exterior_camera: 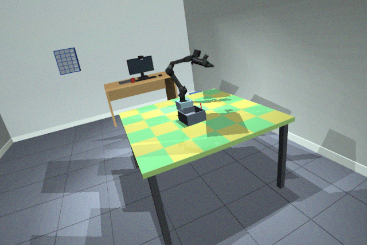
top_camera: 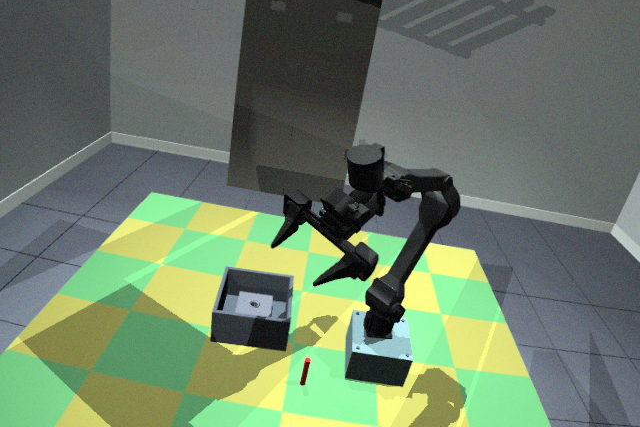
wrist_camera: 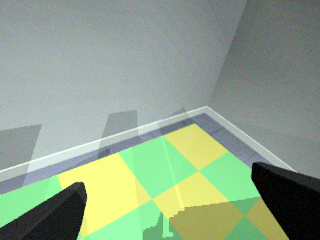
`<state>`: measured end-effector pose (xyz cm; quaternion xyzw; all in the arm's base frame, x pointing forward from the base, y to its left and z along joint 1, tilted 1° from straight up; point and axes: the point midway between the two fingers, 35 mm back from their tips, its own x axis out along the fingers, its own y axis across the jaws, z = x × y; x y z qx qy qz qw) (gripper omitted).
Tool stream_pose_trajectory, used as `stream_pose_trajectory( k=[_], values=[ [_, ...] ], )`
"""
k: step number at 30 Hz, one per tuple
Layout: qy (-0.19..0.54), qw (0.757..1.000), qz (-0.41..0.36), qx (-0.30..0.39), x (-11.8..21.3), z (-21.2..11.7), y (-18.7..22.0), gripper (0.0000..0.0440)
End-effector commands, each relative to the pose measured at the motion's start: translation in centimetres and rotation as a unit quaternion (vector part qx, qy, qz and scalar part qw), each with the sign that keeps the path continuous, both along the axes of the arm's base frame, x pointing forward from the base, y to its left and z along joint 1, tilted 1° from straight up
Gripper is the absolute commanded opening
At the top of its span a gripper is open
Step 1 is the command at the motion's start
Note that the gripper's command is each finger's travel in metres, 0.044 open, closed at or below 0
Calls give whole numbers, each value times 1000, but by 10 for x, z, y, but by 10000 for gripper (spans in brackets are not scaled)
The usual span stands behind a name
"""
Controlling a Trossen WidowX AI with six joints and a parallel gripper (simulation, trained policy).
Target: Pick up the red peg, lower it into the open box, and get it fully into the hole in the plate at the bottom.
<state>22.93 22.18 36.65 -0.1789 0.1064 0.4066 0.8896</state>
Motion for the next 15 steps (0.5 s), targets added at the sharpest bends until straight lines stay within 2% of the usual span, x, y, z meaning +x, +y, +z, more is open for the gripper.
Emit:
stream_pose_trajectory(
  k=[1, 8, 15],
  values=[
    [41, 999, -30, 1, 4, -15, -9, 440],
    [138, 985, -102, 6, 9, -50, -30, 440],
    [231, 957, -177, 11, 10, -83, -51, 440]
  ],
)
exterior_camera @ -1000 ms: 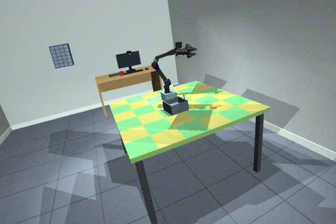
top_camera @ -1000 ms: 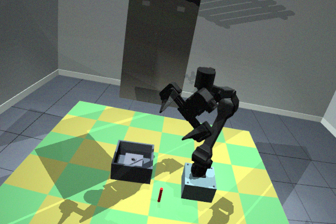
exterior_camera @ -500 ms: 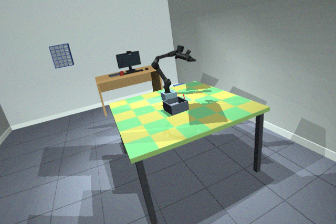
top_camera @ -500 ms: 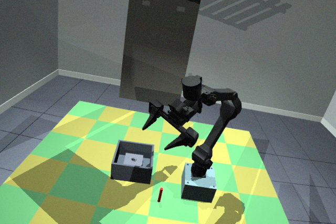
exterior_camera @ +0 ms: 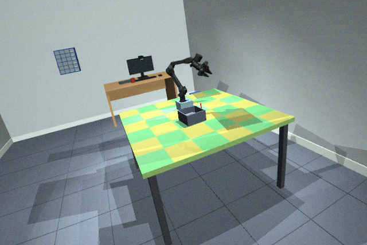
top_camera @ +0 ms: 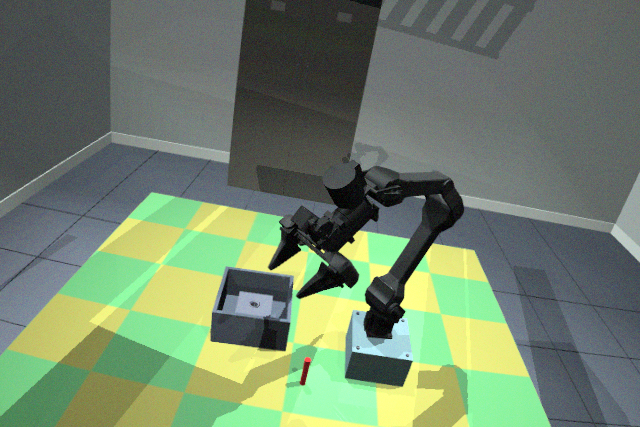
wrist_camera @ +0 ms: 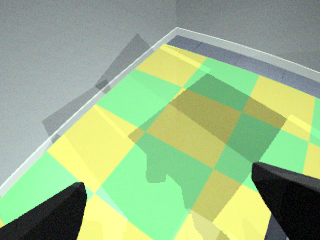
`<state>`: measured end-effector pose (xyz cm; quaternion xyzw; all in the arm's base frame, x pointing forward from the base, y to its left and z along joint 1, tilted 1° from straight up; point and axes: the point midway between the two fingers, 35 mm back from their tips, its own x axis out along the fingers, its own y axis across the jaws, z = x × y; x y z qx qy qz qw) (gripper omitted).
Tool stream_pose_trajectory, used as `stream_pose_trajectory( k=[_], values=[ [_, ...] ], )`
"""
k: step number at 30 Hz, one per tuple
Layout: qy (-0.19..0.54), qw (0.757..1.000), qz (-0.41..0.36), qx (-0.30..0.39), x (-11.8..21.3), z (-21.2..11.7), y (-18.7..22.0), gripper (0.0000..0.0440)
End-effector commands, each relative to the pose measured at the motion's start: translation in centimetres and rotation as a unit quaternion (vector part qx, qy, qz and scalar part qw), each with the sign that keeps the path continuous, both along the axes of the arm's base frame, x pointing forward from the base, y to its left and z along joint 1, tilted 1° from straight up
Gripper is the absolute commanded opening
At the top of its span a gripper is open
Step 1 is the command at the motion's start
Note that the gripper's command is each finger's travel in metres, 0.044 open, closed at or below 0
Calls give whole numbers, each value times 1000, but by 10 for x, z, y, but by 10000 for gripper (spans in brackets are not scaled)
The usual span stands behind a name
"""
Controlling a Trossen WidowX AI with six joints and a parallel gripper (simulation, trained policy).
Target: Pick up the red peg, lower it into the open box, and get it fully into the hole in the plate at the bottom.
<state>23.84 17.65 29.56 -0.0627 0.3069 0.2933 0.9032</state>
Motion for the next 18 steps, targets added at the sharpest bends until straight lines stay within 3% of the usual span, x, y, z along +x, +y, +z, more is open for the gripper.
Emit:
stream_pose_trajectory(
  k=[1, 9, 18],
  values=[
    [42, 999, -34, -1, 0, -17, -8, 440],
    [146, 981, -125, 0, -6, -54, -29, 440],
    [254, 939, -230, -8, -18, -95, -48, 440]
  ],
)
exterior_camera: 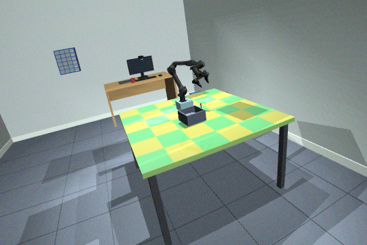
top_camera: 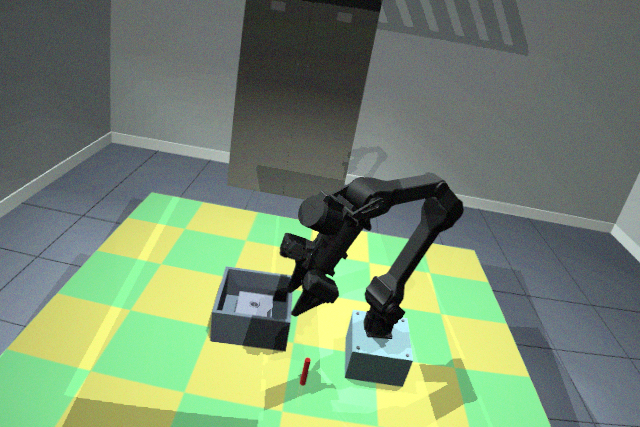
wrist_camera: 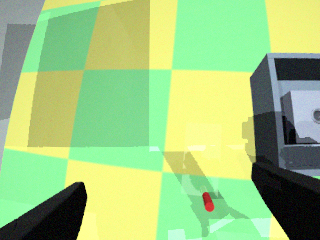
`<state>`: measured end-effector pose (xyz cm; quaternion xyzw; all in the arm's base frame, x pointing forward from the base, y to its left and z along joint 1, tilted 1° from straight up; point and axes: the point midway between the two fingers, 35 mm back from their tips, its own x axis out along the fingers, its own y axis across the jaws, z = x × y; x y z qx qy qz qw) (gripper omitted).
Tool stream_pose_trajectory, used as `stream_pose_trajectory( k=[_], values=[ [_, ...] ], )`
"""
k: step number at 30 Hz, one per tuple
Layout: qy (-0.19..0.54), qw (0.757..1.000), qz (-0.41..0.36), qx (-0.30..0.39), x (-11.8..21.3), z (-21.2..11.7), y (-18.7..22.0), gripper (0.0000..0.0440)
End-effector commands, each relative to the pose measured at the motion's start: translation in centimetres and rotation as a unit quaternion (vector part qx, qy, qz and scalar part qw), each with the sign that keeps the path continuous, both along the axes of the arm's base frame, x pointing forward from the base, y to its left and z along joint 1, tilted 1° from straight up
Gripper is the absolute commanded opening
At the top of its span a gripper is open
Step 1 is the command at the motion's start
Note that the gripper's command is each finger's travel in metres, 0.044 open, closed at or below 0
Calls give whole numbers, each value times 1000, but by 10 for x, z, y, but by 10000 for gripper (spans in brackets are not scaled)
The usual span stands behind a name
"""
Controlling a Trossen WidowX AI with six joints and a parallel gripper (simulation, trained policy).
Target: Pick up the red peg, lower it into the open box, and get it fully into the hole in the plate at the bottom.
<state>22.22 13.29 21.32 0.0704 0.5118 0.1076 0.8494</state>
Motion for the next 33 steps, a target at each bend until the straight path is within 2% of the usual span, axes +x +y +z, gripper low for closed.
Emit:
stream_pose_trajectory(
  k=[1, 9, 18, 26, 33],
  values=[
    [40, 998, -36, -9, -4, -16, -6, 440],
    [136, 981, -133, -32, -20, -50, -19, 440],
    [228, 940, -239, -78, -38, -85, -30, 440],
    [279, 903, -305, -121, -49, -114, -33, 440],
    [302, 880, -337, -147, -52, -136, -32, 440]
  ],
)
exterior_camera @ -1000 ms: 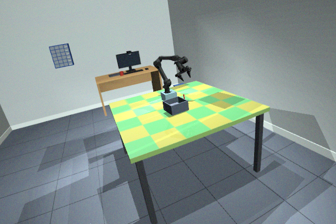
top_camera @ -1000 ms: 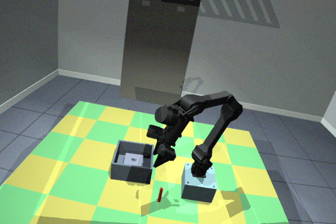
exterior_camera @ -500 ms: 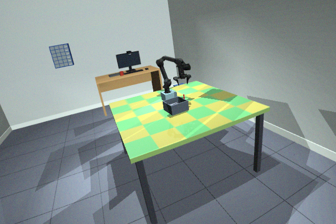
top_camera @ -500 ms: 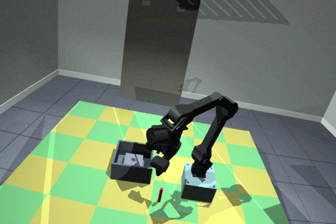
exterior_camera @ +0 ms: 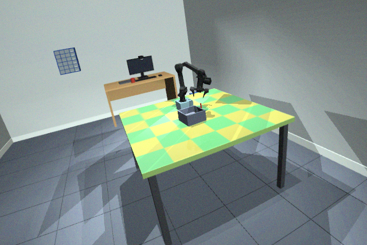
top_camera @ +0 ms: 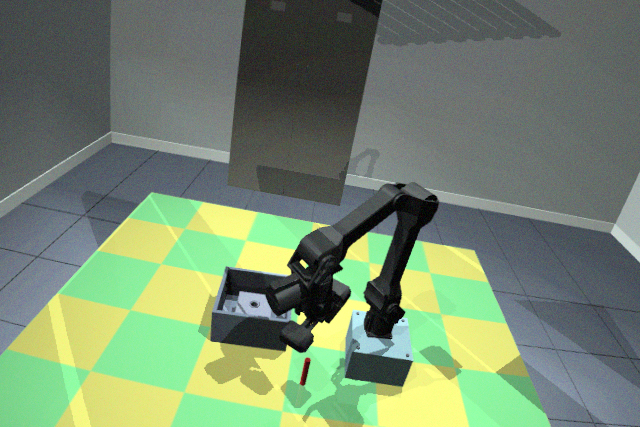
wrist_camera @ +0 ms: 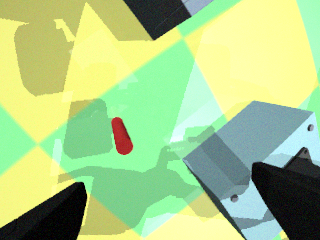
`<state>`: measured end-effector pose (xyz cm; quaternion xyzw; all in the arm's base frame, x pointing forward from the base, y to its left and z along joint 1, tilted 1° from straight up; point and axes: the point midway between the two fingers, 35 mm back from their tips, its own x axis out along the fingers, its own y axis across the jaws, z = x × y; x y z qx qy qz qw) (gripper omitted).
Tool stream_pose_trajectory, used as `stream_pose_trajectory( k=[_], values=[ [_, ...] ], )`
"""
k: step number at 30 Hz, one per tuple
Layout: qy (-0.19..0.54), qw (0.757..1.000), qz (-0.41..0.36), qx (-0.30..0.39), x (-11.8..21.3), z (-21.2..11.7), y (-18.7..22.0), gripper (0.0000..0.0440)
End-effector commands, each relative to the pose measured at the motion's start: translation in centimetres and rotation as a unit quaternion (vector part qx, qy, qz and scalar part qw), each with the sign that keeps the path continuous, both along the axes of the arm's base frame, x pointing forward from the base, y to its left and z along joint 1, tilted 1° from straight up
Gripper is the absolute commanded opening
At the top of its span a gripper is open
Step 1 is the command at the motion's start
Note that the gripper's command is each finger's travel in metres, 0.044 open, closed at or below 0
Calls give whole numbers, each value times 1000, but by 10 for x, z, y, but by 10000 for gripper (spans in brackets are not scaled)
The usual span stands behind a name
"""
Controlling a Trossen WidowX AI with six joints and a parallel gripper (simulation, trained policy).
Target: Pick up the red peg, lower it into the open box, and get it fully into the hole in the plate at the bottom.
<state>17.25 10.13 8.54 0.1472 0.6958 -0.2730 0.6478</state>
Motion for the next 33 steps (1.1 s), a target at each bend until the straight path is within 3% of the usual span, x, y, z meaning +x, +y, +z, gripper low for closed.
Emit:
stream_pose_trajectory(
  k=[1, 26, 28, 33],
  values=[
    [14, 1000, -11, -15, -3, -12, -1, 440],
    [-3, 998, -37, -42, 4, -105, 4, 435],
    [-3, 998, -37, -43, 3, -111, 3, 406],
    [3, 998, -38, -48, -1, -126, 0, 277]
  ],
)
